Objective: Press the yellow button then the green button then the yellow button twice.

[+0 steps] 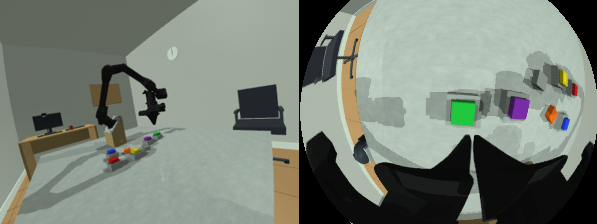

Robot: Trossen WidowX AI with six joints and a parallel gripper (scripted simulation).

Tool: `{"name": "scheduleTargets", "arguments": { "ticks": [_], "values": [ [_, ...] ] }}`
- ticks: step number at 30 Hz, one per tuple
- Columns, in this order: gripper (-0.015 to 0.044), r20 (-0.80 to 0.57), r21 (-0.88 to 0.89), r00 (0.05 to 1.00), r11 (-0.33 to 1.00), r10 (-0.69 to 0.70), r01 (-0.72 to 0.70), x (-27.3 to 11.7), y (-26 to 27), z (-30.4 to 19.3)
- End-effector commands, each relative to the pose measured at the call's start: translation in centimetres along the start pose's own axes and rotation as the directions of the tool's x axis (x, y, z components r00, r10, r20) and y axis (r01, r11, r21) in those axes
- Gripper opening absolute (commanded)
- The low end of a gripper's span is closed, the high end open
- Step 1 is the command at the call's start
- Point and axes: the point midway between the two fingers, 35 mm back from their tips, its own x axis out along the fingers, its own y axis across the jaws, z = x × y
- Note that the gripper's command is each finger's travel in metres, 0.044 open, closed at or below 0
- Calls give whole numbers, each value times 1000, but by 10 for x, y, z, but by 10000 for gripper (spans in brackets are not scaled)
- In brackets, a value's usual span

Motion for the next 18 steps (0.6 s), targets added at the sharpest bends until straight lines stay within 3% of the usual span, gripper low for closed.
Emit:
{"name": "scheduleTargets", "arguments": {
  "ticks": [1, 8, 18],
  "values": [
    [20, 17, 15, 1000, 1000, 27, -27, -32, 3, 3],
    [20, 14, 16, 999, 999, 45, -45, -37, -16, 20],
    [20, 21, 29, 998, 998, 62, -63, -36, -173, 94]
  ]
}}
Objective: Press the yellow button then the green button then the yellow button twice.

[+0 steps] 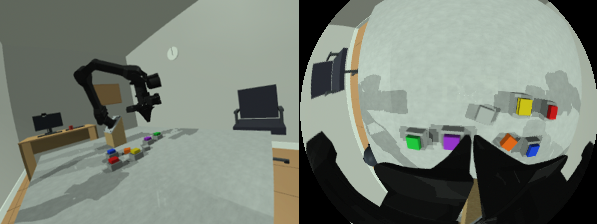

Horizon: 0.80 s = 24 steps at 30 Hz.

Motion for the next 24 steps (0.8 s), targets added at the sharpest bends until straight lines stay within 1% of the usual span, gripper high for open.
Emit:
{"name": "scheduleTargets", "arguments": {
  "ticks": [1, 4, 6, 11, 12, 15, 16, 24],
  "values": [
    [20, -4, -23, 999, 999, -42, 42, 3, -66, 12],
    [20, -4, -31, 997, 997, -71, 71, 4, -105, 16],
    [20, -5, -33, 997, 996, -79, 78, 4, -113, 16],
    [20, -5, -33, 997, 996, -79, 79, 7, -114, 16],
    [20, -5, -33, 997, 996, -78, 78, 15, -114, 17],
    [20, -5, -33, 997, 996, -80, 80, 56, -118, 16],
    [20, -5, -33, 997, 996, -81, 81, 63, -119, 16],
    [20, -5, -33, 997, 996, -81, 81, 70, -120, 16]
  ]
}}
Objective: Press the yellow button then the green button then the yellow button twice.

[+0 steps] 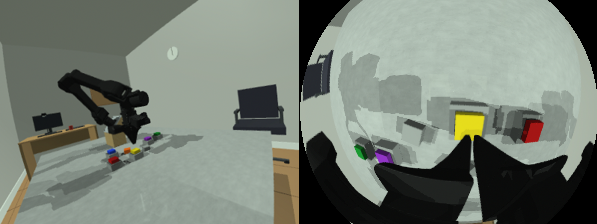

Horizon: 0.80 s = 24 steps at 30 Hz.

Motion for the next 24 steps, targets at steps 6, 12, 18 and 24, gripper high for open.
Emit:
{"name": "scheduleTargets", "arguments": {
  "ticks": [6, 12, 18, 24],
  "values": [
    [20, -5, -11, 1000, 1000, -7, 6, 16, 0, -2],
    [20, -5, -11, 1000, 1000, -7, 7, 26, 0, -2],
    [20, -5, -11, 1000, 1000, -8, 8, 35, -1, -3],
    [20, -5, -11, 1000, 1000, -8, 8, 36, -1, -3]
  ]
}}
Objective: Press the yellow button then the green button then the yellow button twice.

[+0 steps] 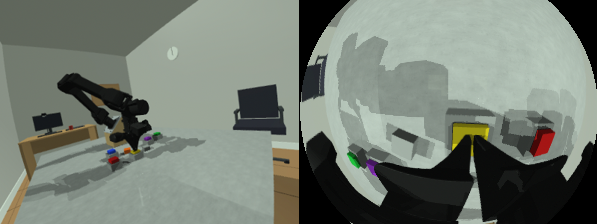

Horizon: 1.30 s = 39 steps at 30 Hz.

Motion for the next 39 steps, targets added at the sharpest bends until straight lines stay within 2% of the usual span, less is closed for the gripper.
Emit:
{"name": "scheduleTargets", "arguments": {
  "ticks": [1, 16, 21, 39],
  "values": [
    [20, -11, -14, 1000, 1000, -5, 5, 4, 1, -4],
    [20, -11, -14, 1000, 1000, -5, 5, 4, 1, -4],
    [20, -11, -14, 1000, 1000, -4, 4, -30, 1, -3],
    [20, -11, -14, 1000, 1000, -4, 4, -10, 1, -3]
  ]
}}
